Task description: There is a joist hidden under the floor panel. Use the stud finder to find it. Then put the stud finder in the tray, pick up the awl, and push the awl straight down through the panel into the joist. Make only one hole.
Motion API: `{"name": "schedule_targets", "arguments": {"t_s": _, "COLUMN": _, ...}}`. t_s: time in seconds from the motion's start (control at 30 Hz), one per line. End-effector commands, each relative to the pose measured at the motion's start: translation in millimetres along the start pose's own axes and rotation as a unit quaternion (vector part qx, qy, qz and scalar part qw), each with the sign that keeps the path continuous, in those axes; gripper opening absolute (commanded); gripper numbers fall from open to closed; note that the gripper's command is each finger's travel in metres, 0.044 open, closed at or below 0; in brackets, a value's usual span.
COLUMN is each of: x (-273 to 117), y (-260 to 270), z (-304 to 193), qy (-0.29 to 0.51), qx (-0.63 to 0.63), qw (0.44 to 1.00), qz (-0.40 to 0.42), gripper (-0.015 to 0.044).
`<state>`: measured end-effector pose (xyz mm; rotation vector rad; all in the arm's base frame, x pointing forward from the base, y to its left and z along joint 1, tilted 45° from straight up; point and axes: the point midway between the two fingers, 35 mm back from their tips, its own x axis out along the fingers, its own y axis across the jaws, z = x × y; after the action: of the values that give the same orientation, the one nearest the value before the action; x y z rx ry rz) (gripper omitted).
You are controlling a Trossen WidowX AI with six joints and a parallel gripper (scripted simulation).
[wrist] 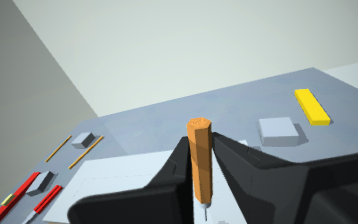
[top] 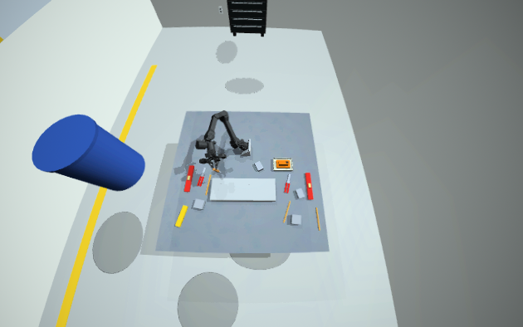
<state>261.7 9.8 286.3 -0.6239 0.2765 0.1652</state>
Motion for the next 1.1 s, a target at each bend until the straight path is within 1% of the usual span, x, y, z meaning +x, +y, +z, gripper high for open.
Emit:
{"name": "schedule_targets", "arguments": {"t_s": 0.0, "x": 13.0, "y": 7.9, "z": 3.4, "qy": 0.008, "qx": -0.021, "qw": 0.999, "qz": 0.038, "gripper": 0.0}}
{"name": "schedule_targets", "arguments": {"t_s": 0.43, "x": 54.6, "y": 39.4, "z": 0.3, "qy": 0.04, "qx": -0.056, "qw": 0.987, "qz": 0.143, "gripper": 0.0}}
{"name": "schedule_targets", "arguments": {"t_s": 0.6, "x": 64.7, "y": 52.4, "z": -2.0, "qy": 0.05, "qx": -0.061, "qw": 0.981, "qz": 0.178, "gripper": 0.0}}
{"name": "schedule_targets", "arguments": {"t_s": 1.07, "x": 97.5, "y": 95.0, "z": -8.2, "qy": 0.07, "qx": -0.096, "qw": 0.947, "qz": 0.299, "gripper": 0.0}}
